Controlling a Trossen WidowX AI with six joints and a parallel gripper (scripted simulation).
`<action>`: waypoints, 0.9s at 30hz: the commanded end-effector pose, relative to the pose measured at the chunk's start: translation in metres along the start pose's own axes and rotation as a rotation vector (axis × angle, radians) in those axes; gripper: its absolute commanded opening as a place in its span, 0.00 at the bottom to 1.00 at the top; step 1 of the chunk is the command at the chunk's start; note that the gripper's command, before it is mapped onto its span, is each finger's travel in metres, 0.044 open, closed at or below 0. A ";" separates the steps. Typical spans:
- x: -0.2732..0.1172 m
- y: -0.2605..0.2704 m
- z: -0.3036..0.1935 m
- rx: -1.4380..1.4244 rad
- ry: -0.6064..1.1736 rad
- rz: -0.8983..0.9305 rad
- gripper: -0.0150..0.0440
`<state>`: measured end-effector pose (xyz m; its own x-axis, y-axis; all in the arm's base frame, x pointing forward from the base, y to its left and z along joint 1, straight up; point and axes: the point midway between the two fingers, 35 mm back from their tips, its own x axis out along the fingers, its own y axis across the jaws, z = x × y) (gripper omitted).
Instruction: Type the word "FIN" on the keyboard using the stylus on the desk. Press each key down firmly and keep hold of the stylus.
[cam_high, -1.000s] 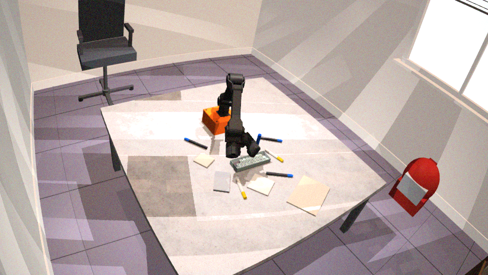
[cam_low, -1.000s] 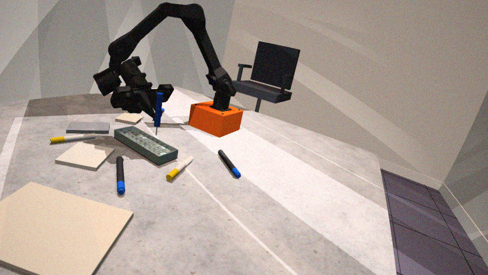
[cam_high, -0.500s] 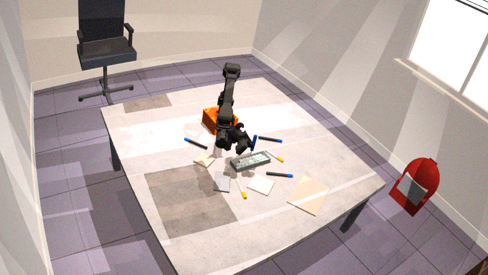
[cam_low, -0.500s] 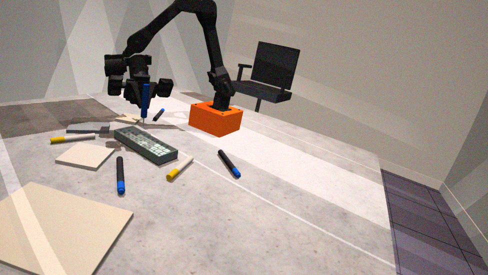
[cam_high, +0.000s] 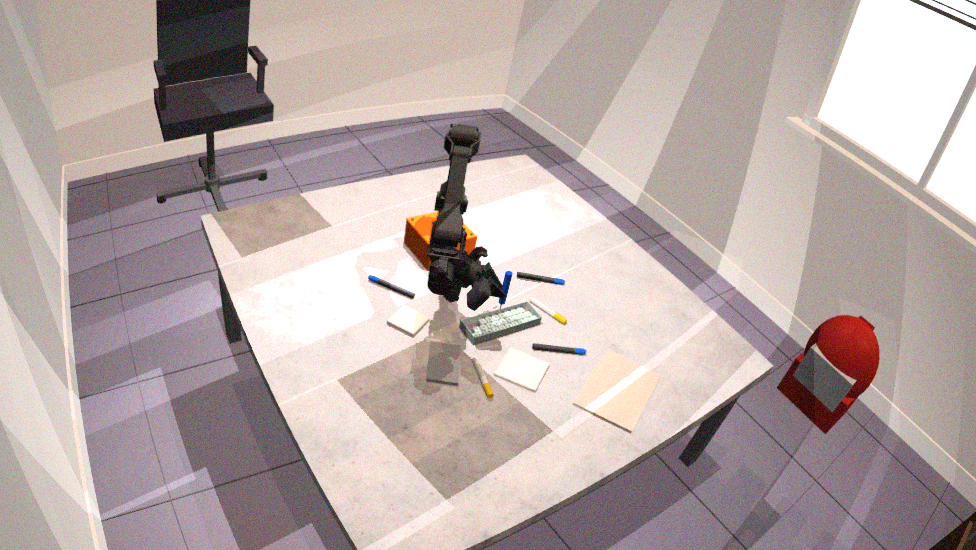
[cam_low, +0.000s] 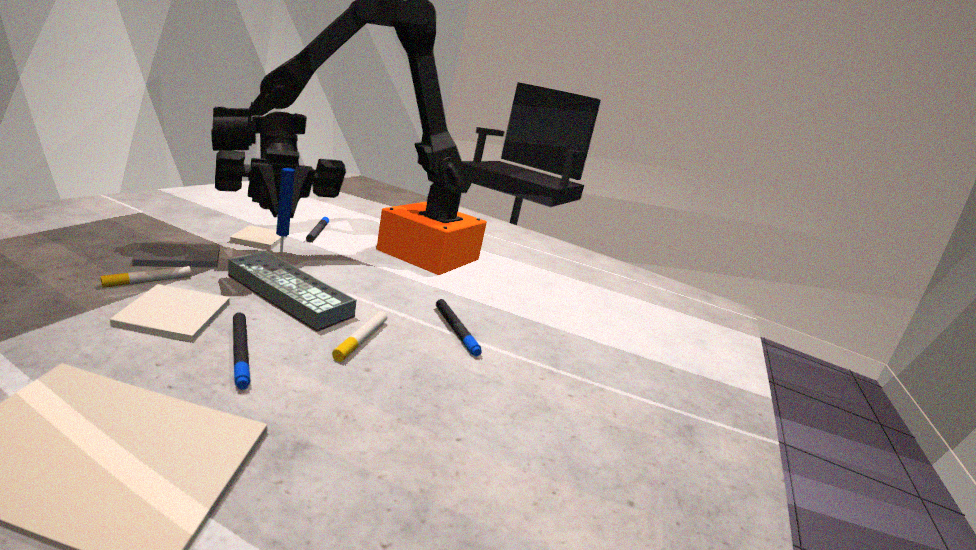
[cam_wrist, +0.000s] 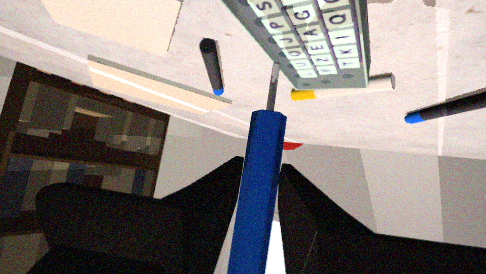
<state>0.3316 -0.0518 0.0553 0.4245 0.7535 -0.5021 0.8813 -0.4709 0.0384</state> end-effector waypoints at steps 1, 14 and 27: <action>0.003 -0.002 0.005 0.014 0.005 -0.004 0.25; 0.015 -0.002 0.024 0.014 0.005 -0.004 0.34; 0.018 -0.002 0.029 0.014 0.005 -0.004 0.39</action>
<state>0.3312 -0.0507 0.0228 0.4213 0.7554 -0.5018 0.8812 -0.4718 0.0295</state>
